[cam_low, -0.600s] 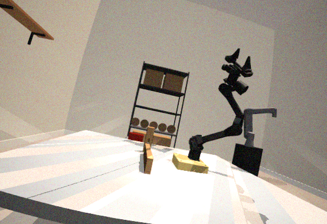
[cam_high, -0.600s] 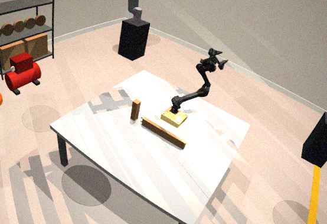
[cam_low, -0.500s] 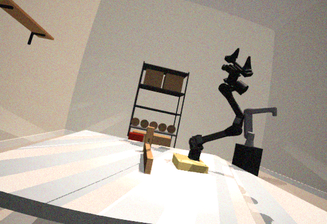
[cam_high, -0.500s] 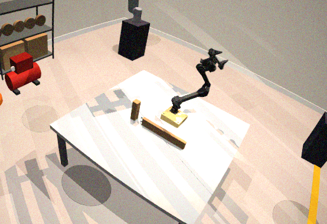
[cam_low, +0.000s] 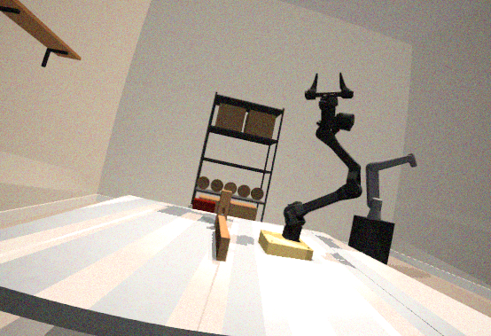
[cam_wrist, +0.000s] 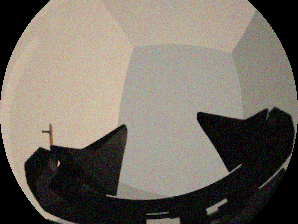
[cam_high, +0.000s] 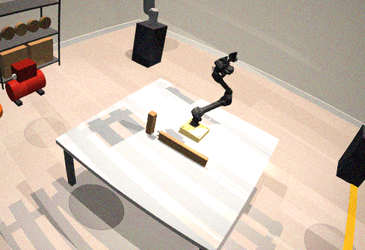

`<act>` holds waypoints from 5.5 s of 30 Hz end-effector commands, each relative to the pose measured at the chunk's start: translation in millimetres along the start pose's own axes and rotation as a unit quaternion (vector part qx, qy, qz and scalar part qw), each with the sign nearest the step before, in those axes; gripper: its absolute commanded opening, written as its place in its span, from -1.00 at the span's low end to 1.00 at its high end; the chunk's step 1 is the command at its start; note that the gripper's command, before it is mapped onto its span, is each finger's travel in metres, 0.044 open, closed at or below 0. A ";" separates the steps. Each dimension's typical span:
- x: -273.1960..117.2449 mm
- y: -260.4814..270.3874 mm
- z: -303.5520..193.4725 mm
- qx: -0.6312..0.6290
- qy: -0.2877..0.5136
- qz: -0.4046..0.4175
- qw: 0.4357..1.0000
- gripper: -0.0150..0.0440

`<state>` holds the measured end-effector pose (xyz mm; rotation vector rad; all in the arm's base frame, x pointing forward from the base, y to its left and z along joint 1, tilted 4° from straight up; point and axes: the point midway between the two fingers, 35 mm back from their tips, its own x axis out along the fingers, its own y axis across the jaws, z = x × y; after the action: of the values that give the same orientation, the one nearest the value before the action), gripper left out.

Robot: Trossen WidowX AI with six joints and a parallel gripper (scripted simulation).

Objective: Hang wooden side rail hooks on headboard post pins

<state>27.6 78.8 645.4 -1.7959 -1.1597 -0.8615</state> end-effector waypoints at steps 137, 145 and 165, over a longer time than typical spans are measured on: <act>-474.8 374.1 77.5 0.333 0.855 0.285 0.279 1.00; -474.8 374.1 77.5 0.333 0.855 0.285 0.279 1.00; -474.8 374.1 77.5 0.333 0.855 0.285 0.279 1.00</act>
<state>222.3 -123.1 104.6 0.2159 0.6491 -0.9179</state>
